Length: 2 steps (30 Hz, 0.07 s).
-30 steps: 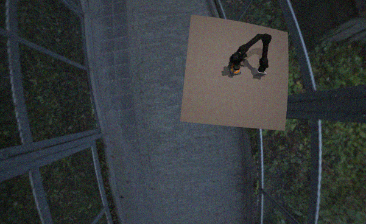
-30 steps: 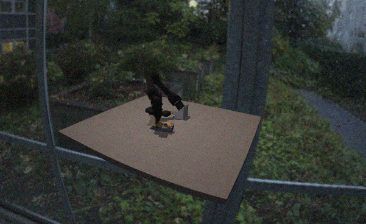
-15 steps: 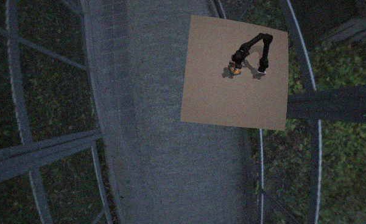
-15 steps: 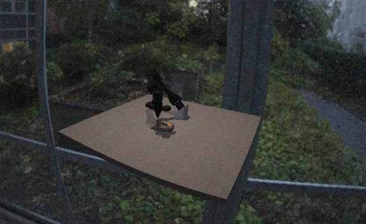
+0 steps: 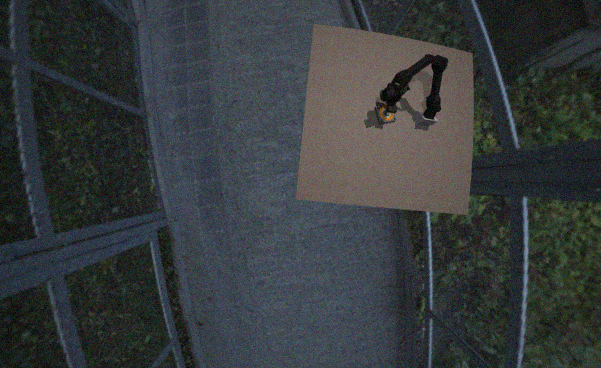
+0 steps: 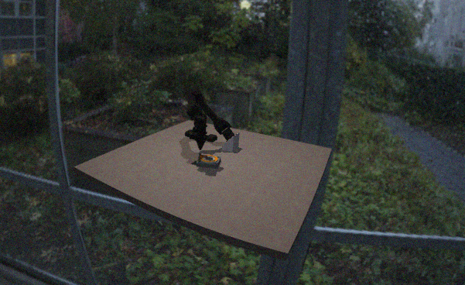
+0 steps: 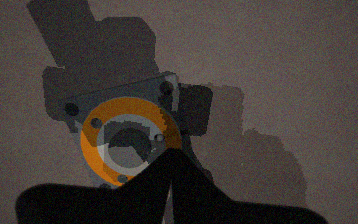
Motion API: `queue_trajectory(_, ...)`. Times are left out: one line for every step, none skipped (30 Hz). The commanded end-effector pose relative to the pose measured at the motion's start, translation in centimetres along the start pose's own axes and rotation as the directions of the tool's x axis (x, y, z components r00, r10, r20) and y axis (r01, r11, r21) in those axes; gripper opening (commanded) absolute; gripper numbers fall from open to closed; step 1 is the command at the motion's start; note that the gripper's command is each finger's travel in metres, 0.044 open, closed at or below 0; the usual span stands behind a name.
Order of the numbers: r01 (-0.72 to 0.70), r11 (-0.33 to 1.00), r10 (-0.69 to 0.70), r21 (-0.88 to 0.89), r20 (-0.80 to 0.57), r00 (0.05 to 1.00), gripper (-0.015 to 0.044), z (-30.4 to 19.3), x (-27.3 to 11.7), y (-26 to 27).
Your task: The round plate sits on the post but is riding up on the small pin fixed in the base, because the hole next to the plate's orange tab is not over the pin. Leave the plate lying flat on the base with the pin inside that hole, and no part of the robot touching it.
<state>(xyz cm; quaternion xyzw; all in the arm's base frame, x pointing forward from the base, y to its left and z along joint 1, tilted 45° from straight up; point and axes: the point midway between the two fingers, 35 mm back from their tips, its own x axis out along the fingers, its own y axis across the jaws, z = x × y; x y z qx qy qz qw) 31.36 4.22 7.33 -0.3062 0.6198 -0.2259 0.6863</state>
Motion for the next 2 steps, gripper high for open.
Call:
queue_trajectory(0.000, 1.000, 0.000, -0.003, 0.001, 1.000, 0.0000, 0.01, 0.02, 0.03)
queue_trajectory(0.000, 1.000, 0.000, -0.003, 0.001, 1.000, 0.0000, 0.01, 0.02, 0.03)
